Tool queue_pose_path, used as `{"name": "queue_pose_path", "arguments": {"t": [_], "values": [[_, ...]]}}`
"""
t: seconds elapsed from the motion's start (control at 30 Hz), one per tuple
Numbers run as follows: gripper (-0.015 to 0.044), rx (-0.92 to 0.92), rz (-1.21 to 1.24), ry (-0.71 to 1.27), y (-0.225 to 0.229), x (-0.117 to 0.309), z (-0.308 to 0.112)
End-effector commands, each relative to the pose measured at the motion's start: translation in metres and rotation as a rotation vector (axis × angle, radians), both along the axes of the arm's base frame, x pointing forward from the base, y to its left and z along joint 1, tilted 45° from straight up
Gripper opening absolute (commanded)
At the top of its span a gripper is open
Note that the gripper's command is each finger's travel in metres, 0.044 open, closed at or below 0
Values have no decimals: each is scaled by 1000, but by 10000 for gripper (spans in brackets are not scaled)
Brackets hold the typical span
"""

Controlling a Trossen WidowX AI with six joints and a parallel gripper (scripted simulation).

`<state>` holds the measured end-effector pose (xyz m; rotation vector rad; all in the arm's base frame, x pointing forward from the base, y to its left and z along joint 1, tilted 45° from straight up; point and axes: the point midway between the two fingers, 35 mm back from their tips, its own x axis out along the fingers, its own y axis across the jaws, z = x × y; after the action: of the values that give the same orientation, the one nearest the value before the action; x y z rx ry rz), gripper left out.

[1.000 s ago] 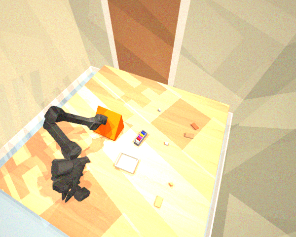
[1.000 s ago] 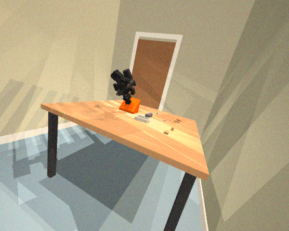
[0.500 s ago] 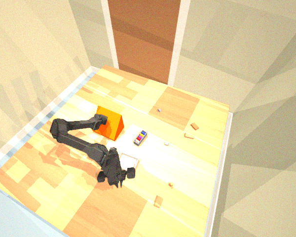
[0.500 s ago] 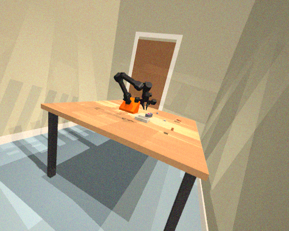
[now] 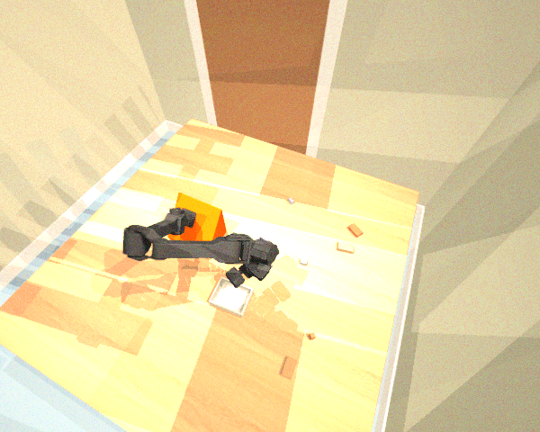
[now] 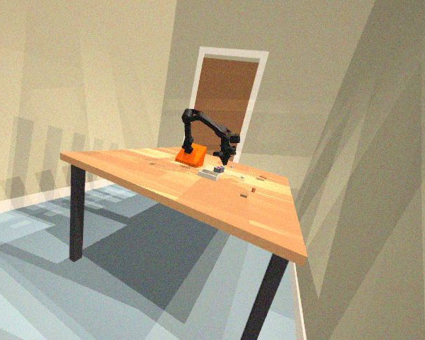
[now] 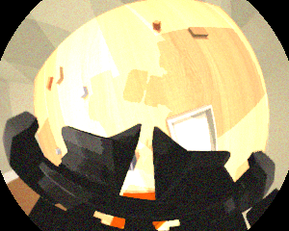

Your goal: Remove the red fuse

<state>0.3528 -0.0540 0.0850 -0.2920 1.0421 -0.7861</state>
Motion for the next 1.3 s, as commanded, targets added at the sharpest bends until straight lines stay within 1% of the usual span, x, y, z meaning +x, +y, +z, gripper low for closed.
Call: {"name": "queue_pose_path", "arguments": {"t": [0.0,0.07,0.13,0.47,1.27], "values": [[71,15,22,251,36,-38,-53],[71,1,23,357,49,-57,-70],[71,-9,22,405,54,-67,-76],[71,-10,22,408,56,-63,-80],[71,-10,22,407,40,-62,-96]]}}
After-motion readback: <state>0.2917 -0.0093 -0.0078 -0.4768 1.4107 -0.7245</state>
